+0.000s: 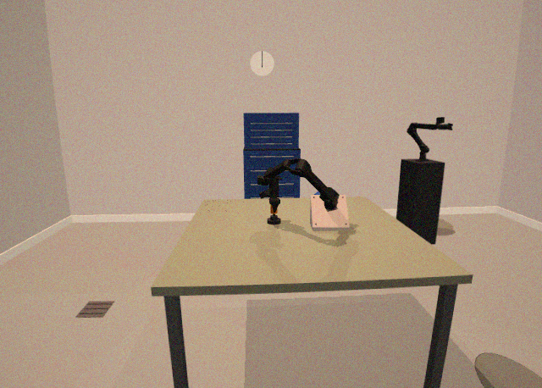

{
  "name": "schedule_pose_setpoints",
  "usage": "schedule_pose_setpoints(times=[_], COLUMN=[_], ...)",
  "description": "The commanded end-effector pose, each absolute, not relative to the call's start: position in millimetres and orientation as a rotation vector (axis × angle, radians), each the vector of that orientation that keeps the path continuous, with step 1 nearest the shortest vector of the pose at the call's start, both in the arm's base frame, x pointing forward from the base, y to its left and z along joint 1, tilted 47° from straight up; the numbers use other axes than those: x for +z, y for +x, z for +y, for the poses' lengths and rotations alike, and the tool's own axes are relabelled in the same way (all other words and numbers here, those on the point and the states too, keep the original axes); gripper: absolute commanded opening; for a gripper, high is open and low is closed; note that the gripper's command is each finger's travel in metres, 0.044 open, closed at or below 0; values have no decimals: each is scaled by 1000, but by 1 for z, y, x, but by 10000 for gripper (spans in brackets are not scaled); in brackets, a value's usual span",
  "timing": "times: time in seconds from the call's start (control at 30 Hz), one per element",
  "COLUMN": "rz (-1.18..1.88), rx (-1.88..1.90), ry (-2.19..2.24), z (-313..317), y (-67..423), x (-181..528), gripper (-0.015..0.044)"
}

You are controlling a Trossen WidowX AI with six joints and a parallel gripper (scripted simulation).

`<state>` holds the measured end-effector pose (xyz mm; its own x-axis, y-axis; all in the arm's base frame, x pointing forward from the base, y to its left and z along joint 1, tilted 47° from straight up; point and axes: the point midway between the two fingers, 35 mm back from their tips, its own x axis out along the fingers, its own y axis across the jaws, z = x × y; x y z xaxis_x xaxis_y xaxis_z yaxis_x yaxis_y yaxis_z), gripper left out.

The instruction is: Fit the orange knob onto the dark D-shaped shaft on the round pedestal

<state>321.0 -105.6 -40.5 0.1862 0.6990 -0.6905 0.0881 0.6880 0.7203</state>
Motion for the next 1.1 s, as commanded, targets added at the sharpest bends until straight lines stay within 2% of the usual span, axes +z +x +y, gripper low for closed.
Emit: schedule_pose_setpoints(times=[0.0,1.07], rz=[1331,1331], rx=[488,488], ry=[738,738], z=[-106,-108], y=[322,320], x=[-40,-38], gripper=[0,0])
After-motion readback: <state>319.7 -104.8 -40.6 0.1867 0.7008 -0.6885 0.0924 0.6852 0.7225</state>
